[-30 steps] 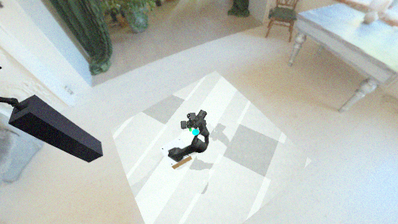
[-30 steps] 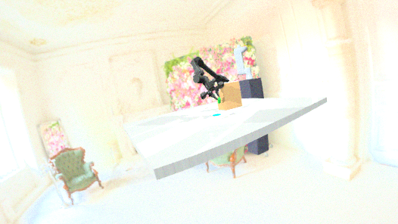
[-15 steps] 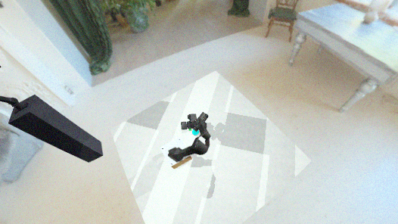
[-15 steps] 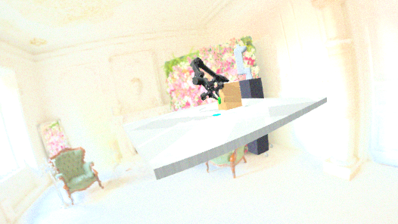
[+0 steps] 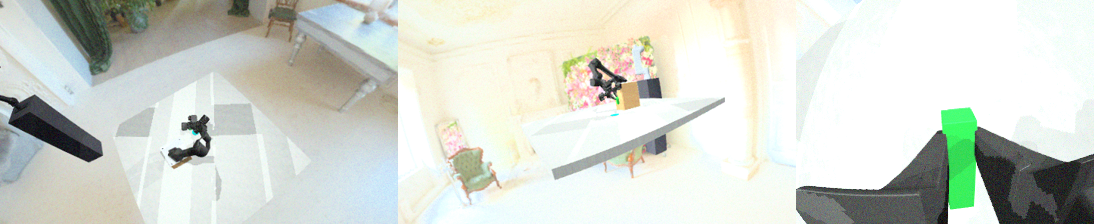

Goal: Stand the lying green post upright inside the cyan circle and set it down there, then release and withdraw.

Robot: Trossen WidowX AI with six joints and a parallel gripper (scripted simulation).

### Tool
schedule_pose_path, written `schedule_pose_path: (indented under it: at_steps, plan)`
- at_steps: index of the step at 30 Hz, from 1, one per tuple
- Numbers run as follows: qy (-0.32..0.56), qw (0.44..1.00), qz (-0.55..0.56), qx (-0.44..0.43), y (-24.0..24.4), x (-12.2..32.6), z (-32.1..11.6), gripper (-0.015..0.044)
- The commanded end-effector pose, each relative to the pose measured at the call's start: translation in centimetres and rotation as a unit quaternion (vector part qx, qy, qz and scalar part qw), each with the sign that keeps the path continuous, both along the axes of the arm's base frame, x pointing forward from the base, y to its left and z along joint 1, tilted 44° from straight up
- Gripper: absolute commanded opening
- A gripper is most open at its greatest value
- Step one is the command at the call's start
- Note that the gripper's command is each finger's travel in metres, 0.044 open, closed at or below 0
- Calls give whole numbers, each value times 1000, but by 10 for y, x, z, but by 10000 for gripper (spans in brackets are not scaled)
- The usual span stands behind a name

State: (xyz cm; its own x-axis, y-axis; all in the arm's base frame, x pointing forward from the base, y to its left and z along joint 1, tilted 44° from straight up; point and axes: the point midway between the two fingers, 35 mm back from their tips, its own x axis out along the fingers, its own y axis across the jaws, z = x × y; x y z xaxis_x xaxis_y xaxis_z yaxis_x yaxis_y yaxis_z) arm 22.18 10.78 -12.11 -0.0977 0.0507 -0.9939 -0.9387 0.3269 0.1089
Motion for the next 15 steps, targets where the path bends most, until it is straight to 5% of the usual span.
schedule_pose_path:
  at_steps: [1,15]
  plan:
    - [-6,1000,4,17,1,0,1,23]
    - [-24,997,9,66,0,1,3,23]
